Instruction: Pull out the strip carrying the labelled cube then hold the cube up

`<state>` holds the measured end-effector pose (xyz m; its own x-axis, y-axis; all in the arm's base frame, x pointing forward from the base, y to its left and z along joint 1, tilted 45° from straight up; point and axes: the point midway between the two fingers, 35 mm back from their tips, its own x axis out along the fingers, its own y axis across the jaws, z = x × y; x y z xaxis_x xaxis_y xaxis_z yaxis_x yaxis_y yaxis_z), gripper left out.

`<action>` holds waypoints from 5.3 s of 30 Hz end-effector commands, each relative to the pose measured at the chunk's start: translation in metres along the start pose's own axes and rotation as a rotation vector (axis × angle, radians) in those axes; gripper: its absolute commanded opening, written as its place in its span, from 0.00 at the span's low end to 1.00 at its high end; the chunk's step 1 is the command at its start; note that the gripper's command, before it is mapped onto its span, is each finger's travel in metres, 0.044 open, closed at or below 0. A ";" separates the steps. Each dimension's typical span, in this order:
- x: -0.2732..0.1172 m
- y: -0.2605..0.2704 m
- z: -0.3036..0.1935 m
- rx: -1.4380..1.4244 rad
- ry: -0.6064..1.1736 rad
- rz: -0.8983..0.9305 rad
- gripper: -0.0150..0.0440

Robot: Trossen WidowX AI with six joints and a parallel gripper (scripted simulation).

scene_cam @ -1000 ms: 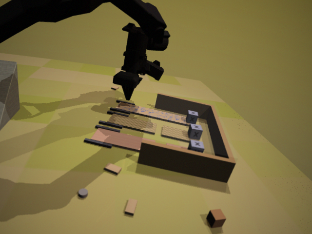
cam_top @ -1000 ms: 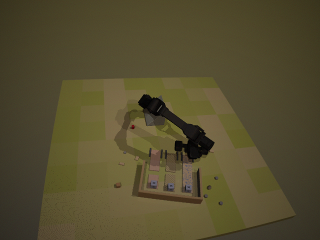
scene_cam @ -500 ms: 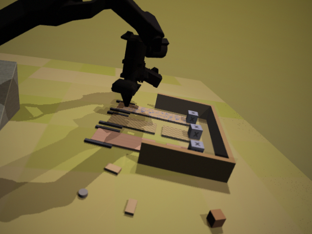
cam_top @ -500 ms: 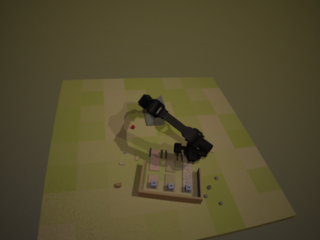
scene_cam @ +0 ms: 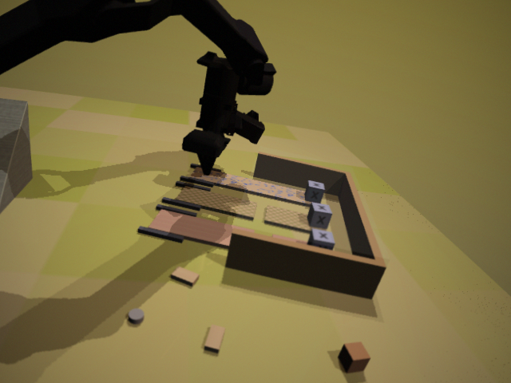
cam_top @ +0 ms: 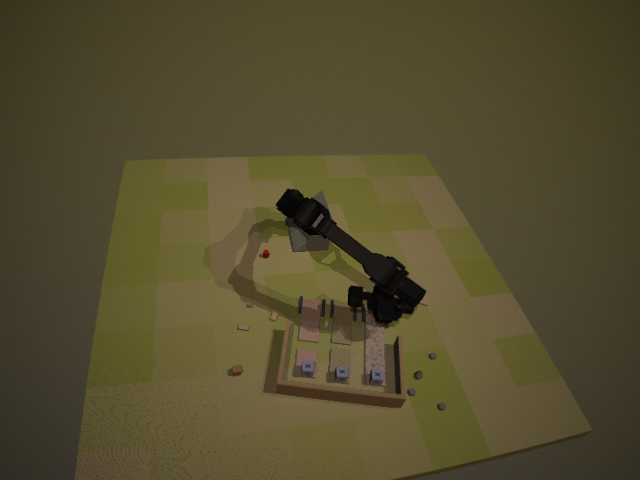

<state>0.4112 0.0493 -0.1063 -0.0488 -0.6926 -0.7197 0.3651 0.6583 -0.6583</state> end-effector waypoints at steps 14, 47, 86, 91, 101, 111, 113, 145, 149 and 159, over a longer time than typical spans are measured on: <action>0.002 0.000 0.001 -0.007 -0.005 -0.004 0.25; 0.005 0.000 0.002 -0.007 -0.005 -0.004 0.25; 0.007 0.002 -0.047 -0.008 -0.003 -0.003 0.25; 0.007 0.002 -0.054 -0.009 -0.003 -0.003 0.25; 0.008 0.002 -0.070 -0.009 -0.002 -0.003 0.25; 0.008 0.002 -0.086 -0.010 -0.001 -0.002 0.25; 0.008 0.002 -0.089 -0.010 -0.001 -0.002 0.25; 0.008 0.002 -0.138 -0.012 0.001 -0.001 0.25; 0.008 0.002 -0.145 -0.012 0.001 -0.001 0.25; 0.008 0.002 -0.160 -0.012 0.002 0.000 0.25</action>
<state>0.2743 0.0957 -0.1456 -0.0263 -0.6917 -0.7217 0.3544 0.6686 -0.6537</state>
